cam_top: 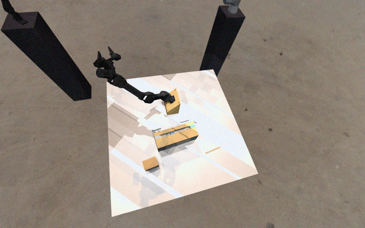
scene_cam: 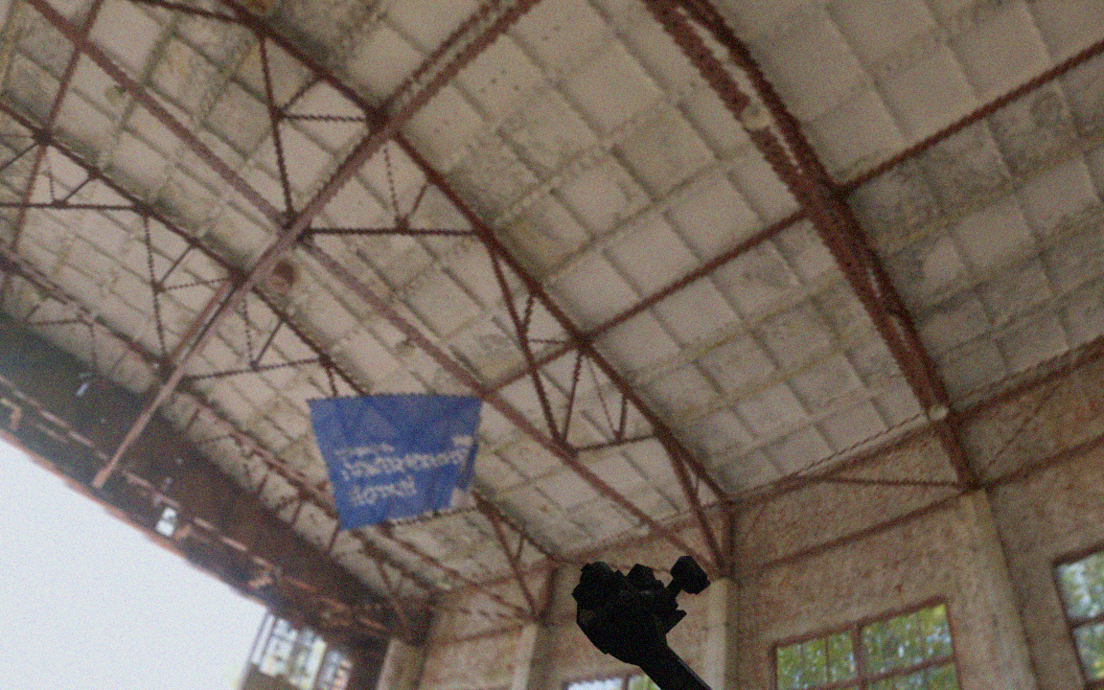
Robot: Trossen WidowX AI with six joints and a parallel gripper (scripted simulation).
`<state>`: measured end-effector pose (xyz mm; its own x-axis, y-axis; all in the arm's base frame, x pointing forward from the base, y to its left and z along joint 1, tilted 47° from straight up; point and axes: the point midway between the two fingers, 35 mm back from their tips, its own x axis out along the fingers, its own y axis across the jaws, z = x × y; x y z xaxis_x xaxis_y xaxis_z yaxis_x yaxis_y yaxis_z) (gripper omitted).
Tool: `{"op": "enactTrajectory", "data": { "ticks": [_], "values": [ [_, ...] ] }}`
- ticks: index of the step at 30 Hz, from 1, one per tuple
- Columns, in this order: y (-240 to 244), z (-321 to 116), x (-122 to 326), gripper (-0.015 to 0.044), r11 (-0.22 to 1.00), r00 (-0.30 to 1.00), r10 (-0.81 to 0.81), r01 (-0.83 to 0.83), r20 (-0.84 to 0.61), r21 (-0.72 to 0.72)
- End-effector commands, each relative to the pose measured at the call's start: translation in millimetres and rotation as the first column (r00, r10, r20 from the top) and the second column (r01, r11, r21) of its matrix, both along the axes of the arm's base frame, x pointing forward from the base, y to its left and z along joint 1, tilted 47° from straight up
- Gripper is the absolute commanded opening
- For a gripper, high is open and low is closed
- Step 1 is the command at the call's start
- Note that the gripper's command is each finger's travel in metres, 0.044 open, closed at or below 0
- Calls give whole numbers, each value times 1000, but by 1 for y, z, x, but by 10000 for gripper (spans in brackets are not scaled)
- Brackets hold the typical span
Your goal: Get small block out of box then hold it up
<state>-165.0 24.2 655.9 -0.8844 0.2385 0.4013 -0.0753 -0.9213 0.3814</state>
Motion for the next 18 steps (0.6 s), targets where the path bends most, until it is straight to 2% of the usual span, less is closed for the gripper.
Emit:
{"op": "enactTrajectory", "data": {
  "ticks": [1, 6, 12, 18],
  "values": [
    [-1, 0, -1, 400, 1000, 1000, 3, -3, 1, 0],
    [-28, -5, -18, 400, 992, 992, 125, -125, 27, 9],
    [-94, -30, -45, 400, 941, 937, 319, -331, 140, 71],
    [-167, -60, -48, 400, 836, 837, 482, -528, 259, 148]
  ]
}}
